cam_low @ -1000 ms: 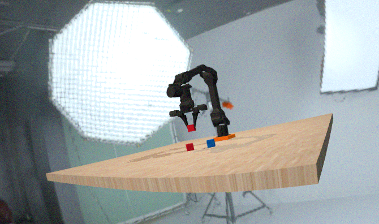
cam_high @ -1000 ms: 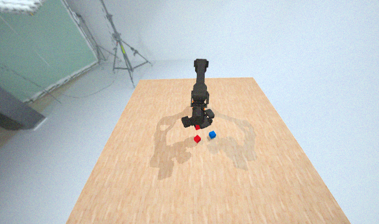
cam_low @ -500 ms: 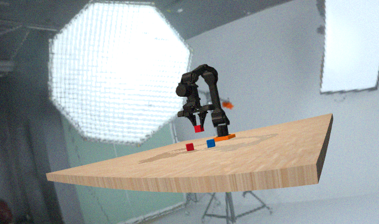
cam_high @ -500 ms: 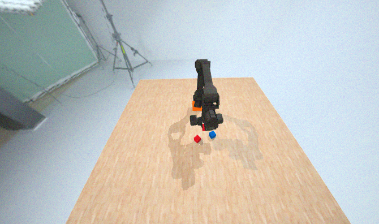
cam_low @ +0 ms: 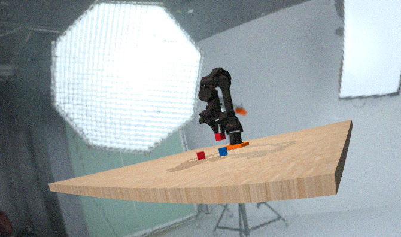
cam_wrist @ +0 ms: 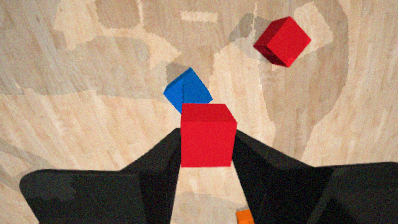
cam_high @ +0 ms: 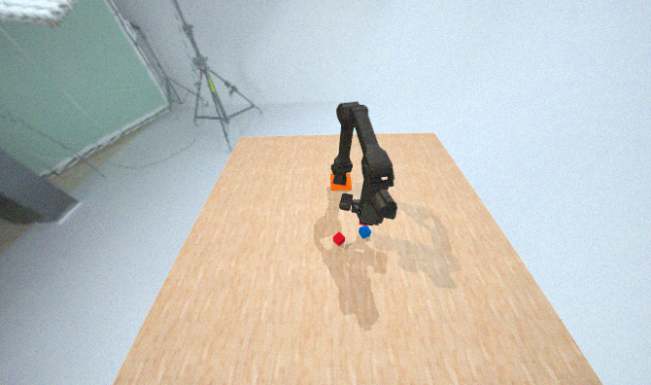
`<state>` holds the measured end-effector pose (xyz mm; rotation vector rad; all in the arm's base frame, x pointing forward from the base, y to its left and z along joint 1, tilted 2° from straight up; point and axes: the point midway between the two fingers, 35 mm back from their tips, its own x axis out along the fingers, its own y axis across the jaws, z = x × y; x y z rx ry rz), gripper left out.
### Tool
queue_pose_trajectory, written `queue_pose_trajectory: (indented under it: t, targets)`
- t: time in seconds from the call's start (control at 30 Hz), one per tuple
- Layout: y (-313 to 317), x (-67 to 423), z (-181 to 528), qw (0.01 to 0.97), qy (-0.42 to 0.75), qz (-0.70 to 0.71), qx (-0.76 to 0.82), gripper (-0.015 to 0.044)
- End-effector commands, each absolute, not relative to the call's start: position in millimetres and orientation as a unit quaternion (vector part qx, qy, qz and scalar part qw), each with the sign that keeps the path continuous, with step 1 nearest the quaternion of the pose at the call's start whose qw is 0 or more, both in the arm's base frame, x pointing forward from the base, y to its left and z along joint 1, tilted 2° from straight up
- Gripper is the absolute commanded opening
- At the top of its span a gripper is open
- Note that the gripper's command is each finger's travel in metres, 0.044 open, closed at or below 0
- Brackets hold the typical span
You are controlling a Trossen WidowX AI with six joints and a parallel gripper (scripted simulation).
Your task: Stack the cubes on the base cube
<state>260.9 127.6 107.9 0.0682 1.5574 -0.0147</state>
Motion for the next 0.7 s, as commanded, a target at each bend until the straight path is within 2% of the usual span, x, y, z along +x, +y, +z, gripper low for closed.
queue_pose_trajectory:
  t: [0.0, 0.67]
  targets:
    - [140.3, 255.5, 103.5, 0.707, 0.704, -0.034, 0.060, 0.0105]
    - [142.4, 255.1, 94.6, 0.706, 0.704, -0.039, 0.066, 0.0105]
